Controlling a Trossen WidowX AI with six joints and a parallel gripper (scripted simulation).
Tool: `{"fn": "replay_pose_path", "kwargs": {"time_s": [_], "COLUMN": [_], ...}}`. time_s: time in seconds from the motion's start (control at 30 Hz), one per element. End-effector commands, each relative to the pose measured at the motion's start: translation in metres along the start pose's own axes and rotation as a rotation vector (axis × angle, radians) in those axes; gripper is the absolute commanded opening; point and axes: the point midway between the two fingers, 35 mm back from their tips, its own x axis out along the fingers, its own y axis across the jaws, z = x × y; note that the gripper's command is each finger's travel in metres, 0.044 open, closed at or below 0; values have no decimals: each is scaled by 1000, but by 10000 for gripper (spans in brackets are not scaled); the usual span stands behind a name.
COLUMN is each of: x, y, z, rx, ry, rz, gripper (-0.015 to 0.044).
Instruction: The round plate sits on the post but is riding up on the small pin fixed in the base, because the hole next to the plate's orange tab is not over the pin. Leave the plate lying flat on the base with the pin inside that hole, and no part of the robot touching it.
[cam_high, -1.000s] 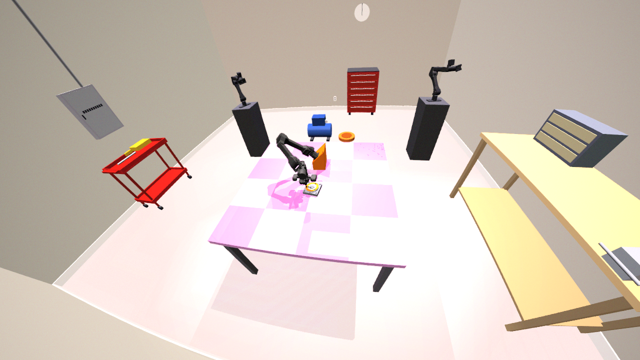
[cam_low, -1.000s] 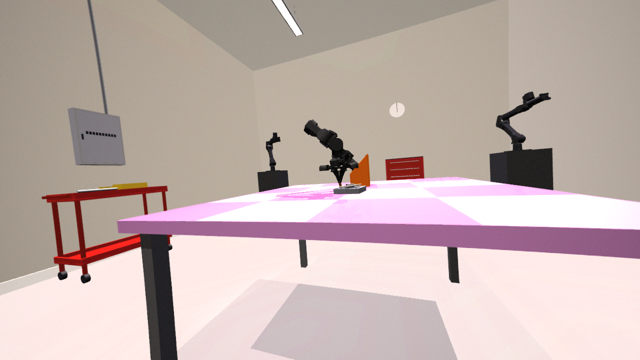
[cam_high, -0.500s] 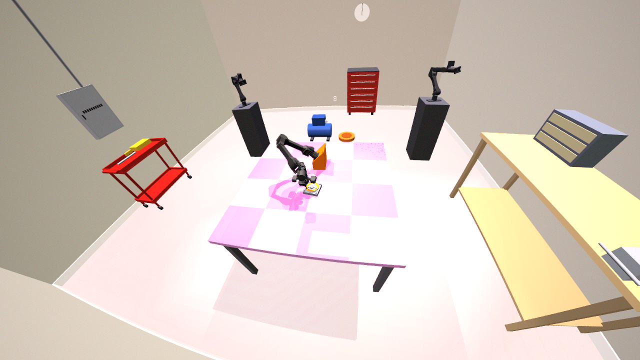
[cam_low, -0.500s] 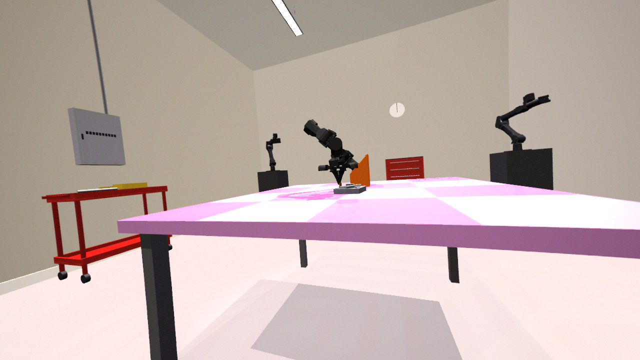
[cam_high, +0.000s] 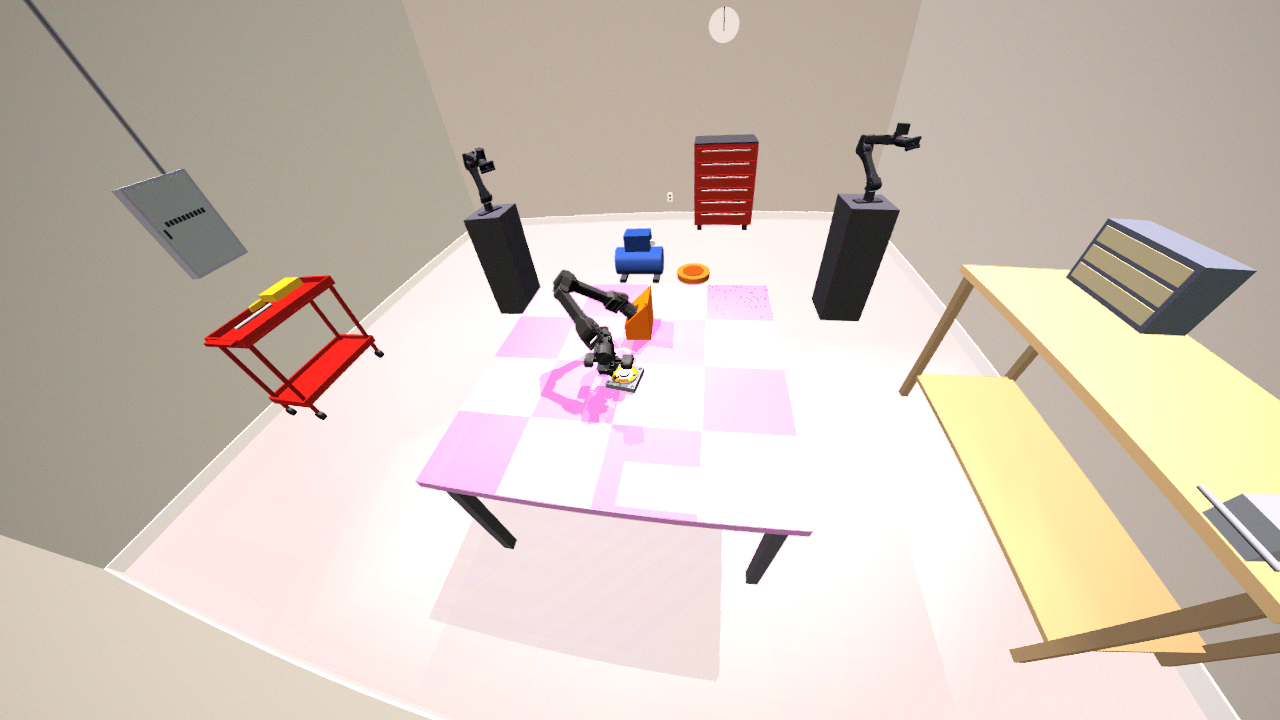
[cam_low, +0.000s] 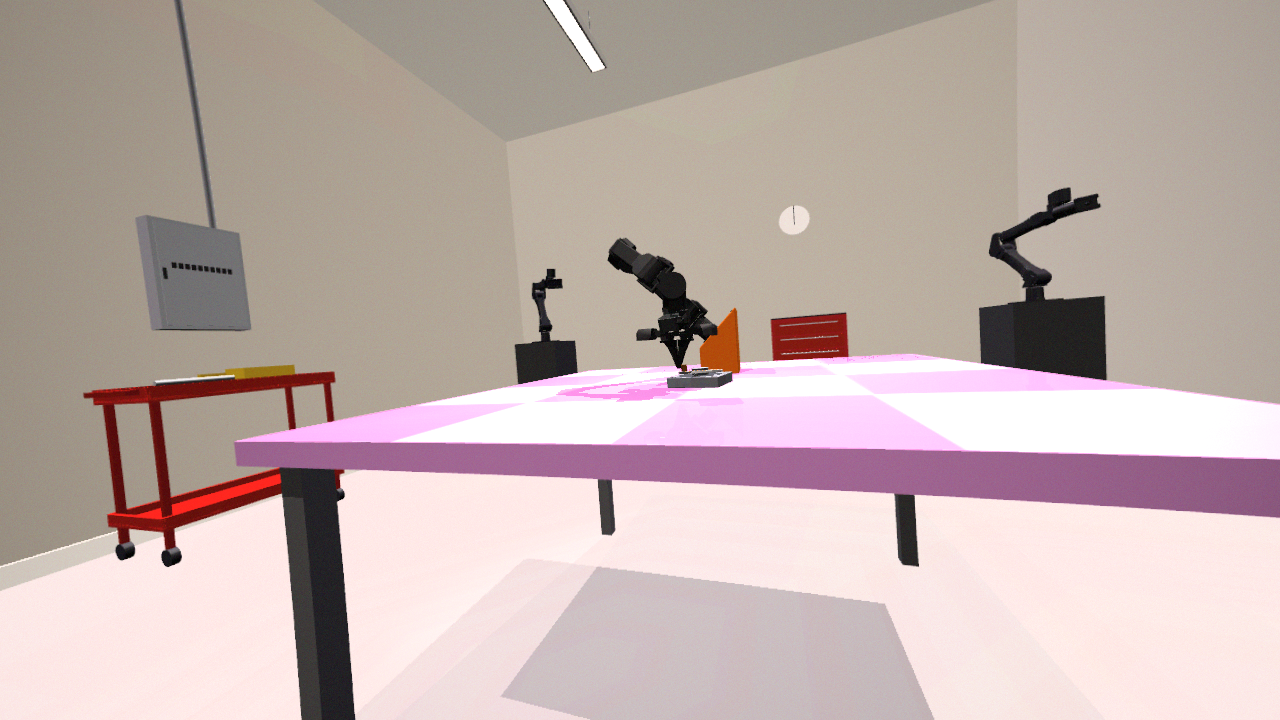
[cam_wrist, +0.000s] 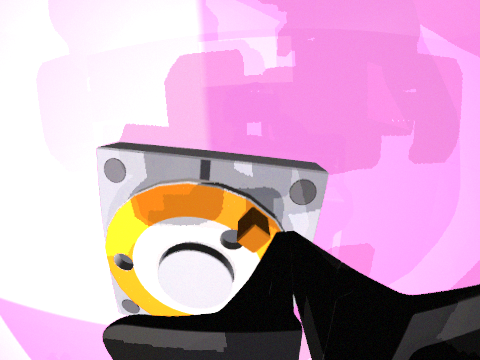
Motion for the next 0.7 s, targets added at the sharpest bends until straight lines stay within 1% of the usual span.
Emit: {"fn": "replay_pose_path", "kwargs": {"time_s": [0.0, 0.67], "x": [0, -3], "y": [4, 19], "z": [5, 18], "rx": [1, 2], "ry": [1, 1], "rz": [1, 2], "gripper": [0, 0]}}
